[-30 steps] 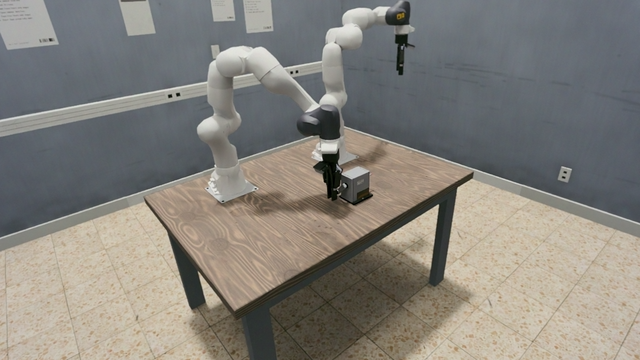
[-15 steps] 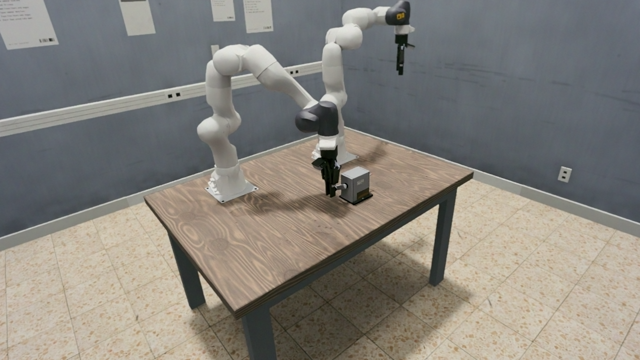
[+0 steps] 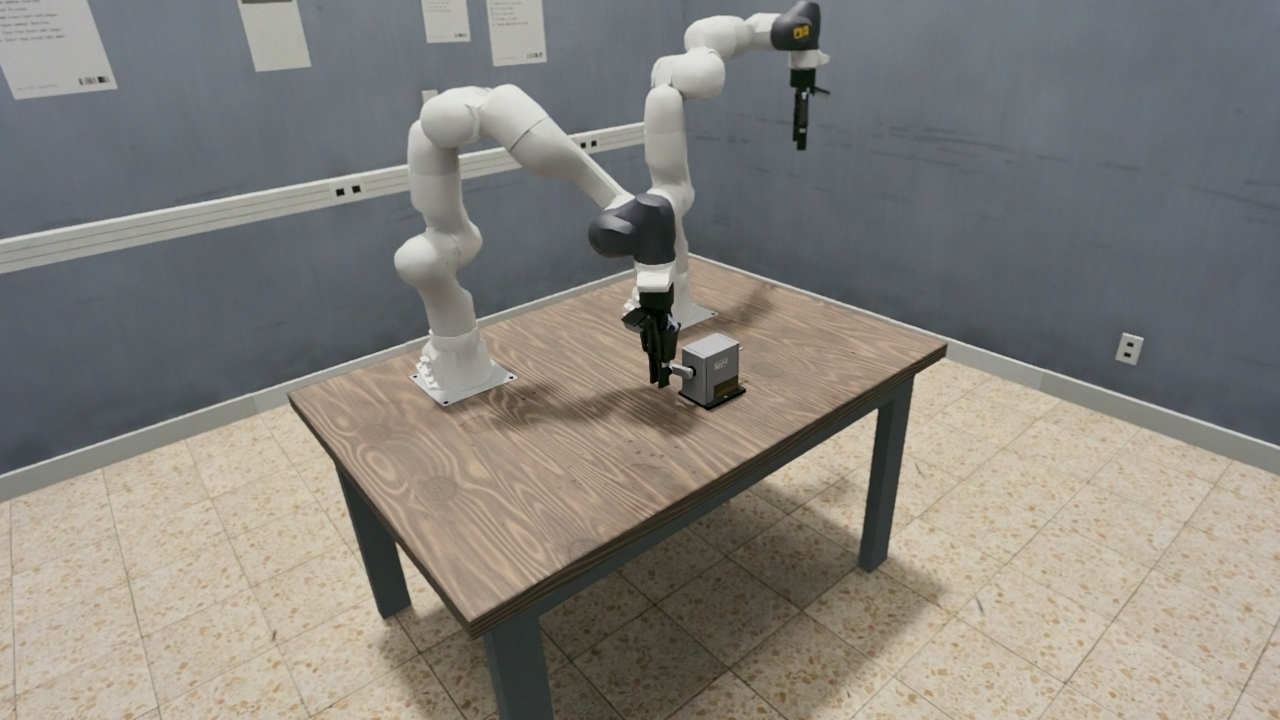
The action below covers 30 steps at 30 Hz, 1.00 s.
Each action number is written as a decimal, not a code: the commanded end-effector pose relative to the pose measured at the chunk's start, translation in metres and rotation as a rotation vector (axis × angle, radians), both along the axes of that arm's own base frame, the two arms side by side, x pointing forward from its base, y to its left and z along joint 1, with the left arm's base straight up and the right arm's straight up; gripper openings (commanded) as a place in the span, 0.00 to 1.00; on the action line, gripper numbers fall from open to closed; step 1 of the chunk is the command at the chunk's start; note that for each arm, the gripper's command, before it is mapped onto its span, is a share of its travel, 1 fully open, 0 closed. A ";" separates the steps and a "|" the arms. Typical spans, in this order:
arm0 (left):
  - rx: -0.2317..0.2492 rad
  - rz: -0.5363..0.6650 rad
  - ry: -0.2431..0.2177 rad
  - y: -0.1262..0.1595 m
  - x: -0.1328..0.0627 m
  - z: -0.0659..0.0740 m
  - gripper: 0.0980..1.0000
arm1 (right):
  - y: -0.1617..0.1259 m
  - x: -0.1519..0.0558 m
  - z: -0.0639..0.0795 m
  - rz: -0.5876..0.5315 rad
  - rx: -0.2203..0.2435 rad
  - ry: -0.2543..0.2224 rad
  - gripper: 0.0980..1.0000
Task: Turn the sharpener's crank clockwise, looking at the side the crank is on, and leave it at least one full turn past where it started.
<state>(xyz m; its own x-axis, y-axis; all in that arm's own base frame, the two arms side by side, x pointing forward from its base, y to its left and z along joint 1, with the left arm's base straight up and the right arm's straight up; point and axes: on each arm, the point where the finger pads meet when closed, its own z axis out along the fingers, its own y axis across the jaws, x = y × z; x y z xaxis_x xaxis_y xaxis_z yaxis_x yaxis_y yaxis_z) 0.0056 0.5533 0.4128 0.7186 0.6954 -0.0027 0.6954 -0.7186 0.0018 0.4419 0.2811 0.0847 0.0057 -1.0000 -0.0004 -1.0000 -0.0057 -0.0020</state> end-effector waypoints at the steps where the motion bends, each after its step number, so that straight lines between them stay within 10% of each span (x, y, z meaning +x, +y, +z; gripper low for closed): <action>1: 0.003 0.007 -0.001 0.001 -0.001 0.000 1.00 | 0.000 -0.001 0.007 -0.005 0.000 0.002 0.00; 30: 0.003 0.007 -0.001 0.001 -0.001 0.000 1.00 | 0.000 0.012 0.037 -0.005 0.000 0.002 0.00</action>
<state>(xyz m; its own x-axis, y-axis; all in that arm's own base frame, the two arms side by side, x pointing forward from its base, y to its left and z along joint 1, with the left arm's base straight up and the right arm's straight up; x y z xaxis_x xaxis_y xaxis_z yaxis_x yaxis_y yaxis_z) 0.0056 0.5533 0.4128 0.7186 0.6954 -0.0027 0.6954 -0.7186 0.0018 0.4470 0.2813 0.1143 0.0023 -1.0000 0.0056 -1.0000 -0.0022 0.0072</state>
